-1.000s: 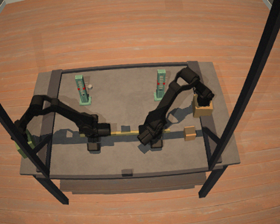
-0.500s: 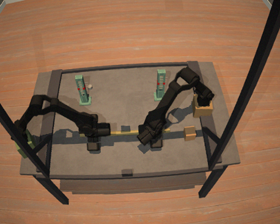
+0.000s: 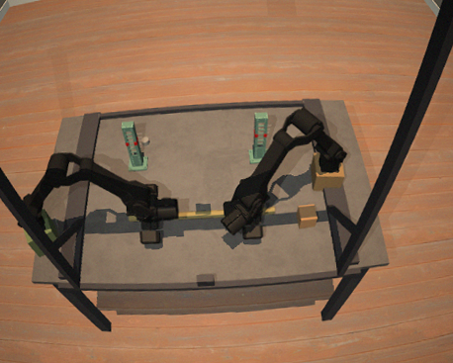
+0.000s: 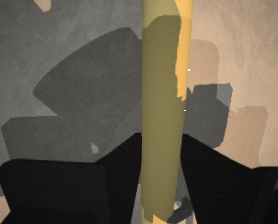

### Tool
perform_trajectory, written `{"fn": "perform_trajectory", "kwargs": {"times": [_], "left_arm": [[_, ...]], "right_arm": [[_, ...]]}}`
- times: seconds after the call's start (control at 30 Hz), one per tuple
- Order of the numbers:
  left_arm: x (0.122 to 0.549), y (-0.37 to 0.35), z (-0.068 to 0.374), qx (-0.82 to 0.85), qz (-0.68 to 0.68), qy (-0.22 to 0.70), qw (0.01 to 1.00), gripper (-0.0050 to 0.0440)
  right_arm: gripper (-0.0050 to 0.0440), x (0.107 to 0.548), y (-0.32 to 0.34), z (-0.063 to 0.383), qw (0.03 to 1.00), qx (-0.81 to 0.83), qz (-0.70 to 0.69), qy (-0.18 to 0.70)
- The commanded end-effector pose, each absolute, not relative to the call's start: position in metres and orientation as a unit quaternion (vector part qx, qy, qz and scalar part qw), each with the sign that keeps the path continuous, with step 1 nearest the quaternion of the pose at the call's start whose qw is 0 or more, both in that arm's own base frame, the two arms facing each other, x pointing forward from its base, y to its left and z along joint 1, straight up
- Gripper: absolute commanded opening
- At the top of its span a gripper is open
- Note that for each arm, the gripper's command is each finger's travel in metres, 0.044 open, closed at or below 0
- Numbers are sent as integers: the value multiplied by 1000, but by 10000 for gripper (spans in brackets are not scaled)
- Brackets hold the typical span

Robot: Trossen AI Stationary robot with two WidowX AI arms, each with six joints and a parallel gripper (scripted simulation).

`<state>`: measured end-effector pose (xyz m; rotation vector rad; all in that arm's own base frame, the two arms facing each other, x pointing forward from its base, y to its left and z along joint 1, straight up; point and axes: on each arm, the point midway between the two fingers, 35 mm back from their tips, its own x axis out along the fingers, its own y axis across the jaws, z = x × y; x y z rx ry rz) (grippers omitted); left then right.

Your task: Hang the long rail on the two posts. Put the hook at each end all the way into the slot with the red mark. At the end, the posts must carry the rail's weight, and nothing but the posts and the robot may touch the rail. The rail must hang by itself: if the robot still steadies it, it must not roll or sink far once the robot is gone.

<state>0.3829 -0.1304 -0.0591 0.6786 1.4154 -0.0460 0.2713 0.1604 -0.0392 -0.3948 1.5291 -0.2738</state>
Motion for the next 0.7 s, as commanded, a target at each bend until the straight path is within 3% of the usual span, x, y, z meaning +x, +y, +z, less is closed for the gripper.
{"fn": "perform_trajectory", "kwargs": {"times": [0.0, 0.67], "left_arm": [[386, -133, -43, 302, -20, 627, 718, -50], [384, -133, -3, 321, 1, 616, 719, -50]], "right_arm": [[-50, 275, 164, -26, 705, -168, -117, 679], [-50, 274, 166, 18, 700, -191, -141, 674]]}}
